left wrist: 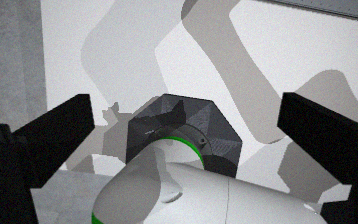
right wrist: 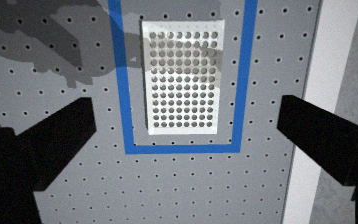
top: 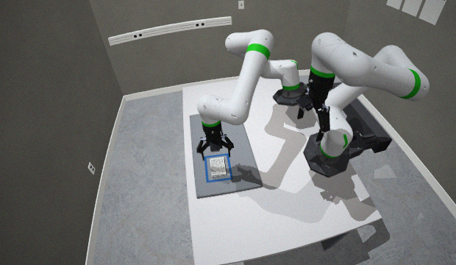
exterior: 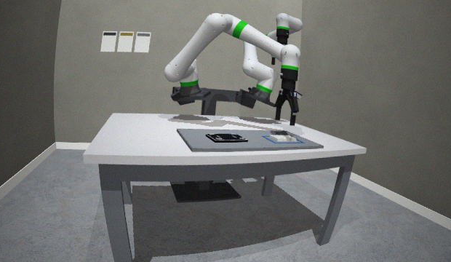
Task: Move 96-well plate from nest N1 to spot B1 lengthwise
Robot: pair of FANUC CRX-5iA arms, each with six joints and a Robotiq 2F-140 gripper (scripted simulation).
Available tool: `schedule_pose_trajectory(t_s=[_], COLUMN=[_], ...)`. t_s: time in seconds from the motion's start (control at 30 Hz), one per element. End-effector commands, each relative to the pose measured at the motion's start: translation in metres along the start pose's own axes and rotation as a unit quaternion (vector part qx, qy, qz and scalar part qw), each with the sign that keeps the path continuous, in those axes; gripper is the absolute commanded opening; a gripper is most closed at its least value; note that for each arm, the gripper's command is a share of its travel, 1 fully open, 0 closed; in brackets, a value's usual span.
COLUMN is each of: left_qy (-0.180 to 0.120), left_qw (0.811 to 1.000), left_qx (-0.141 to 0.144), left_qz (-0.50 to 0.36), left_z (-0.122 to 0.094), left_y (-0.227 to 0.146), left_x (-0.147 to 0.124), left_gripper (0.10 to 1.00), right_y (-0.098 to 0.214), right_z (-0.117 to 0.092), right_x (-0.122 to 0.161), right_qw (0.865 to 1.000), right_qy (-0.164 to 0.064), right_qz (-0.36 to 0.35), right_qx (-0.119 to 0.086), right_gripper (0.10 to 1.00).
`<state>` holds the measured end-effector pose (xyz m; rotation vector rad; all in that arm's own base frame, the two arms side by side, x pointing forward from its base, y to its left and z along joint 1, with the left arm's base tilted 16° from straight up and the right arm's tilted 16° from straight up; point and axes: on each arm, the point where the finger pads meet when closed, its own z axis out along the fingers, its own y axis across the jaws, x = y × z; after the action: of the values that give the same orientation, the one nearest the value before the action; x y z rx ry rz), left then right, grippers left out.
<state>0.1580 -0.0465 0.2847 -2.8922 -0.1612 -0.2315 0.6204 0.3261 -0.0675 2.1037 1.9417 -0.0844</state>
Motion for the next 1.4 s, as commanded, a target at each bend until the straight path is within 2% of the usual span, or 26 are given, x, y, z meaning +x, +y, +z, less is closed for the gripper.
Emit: schedule_pose_trajectory(t_s=[0.0,1.17,1.37], left_qy=[0.0,0.0,0.0], left_qw=[1.0,1.0,1.0], left_qx=[0.0,0.0,0.0], left_qz=[0.0,0.0,0.0], left_z=[0.0,0.0,0.0], left_y=[0.0,0.0,0.0], left_x=[0.0,0.0,0.0], left_gripper=[1.0,1.0,1.0], right_y=[0.001,0.001,0.001], right_z=[-0.001,-0.001,-0.001], right_x=[-0.009,-0.113,-0.112], right_qw=[1.0,1.0,1.0], right_qy=[0.001,0.001,0.001], right_qz=[0.0,0.0,0.0], right_qx=[-0.001,-0.001,-0.001], right_gripper=[1.0,1.0,1.0])
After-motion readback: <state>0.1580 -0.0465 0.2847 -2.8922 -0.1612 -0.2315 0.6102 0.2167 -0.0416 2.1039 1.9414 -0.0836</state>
